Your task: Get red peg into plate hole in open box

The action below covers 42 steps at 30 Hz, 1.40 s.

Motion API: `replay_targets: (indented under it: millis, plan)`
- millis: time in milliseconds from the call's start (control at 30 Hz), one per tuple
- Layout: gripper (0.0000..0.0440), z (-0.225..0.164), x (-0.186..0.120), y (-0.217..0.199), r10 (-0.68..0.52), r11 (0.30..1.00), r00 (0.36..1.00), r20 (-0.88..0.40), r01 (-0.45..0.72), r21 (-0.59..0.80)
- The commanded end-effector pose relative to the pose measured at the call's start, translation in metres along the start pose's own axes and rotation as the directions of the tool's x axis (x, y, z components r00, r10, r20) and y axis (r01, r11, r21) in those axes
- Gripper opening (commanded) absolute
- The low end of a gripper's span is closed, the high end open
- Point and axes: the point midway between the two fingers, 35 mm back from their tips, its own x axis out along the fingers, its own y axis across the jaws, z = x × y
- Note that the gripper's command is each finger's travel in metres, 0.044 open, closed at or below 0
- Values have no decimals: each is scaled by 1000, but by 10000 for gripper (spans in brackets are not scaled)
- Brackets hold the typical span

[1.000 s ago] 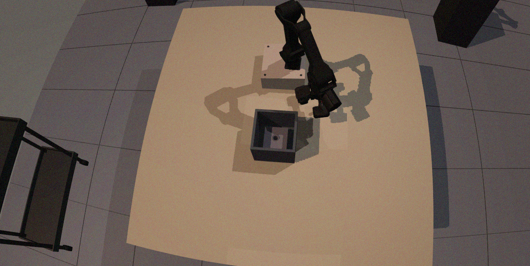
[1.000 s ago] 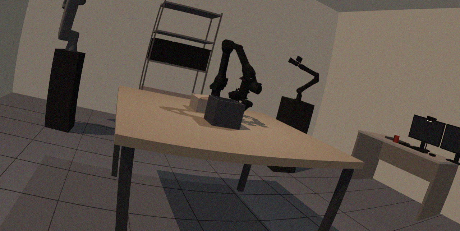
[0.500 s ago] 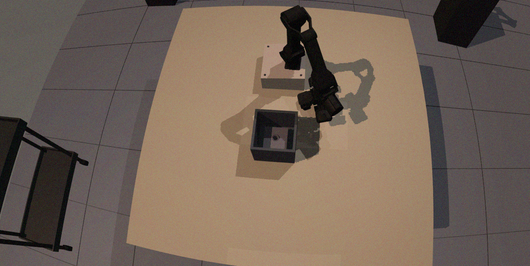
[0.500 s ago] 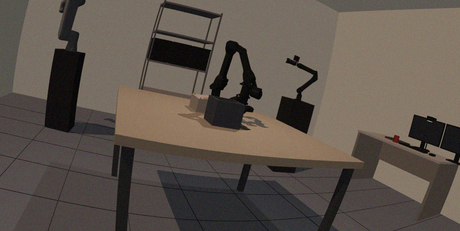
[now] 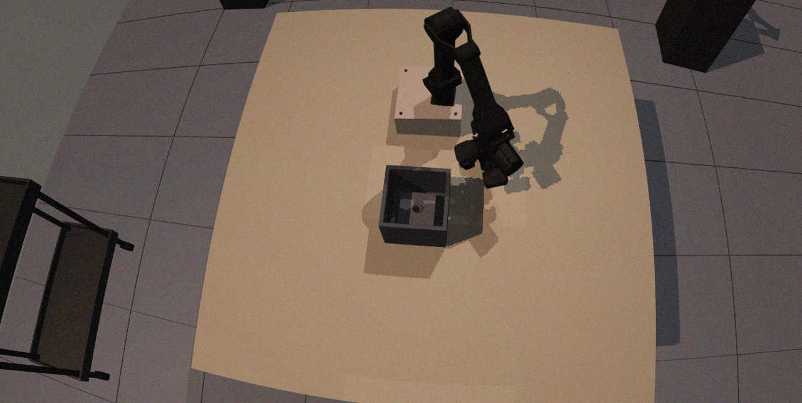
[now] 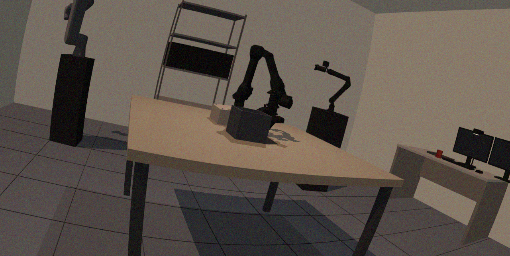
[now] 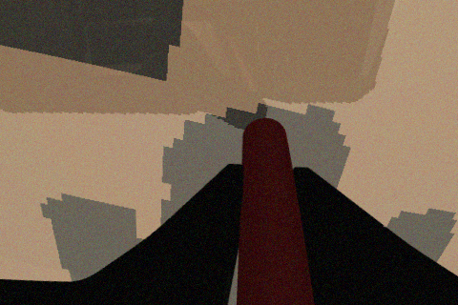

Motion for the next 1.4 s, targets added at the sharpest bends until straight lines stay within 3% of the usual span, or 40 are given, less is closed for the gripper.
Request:
replay_targets:
  millis: [0, 833, 1367]
  plan:
    - [7, -3, -7, 5, 20, 1000, 1000, -16, -20, 11]
    - [0, -13, -85, 52, 241, 970, 966, -96, -238, 43]
    - [0, 22, -154, 80, 366, 931, 929, -47, -366, 17]
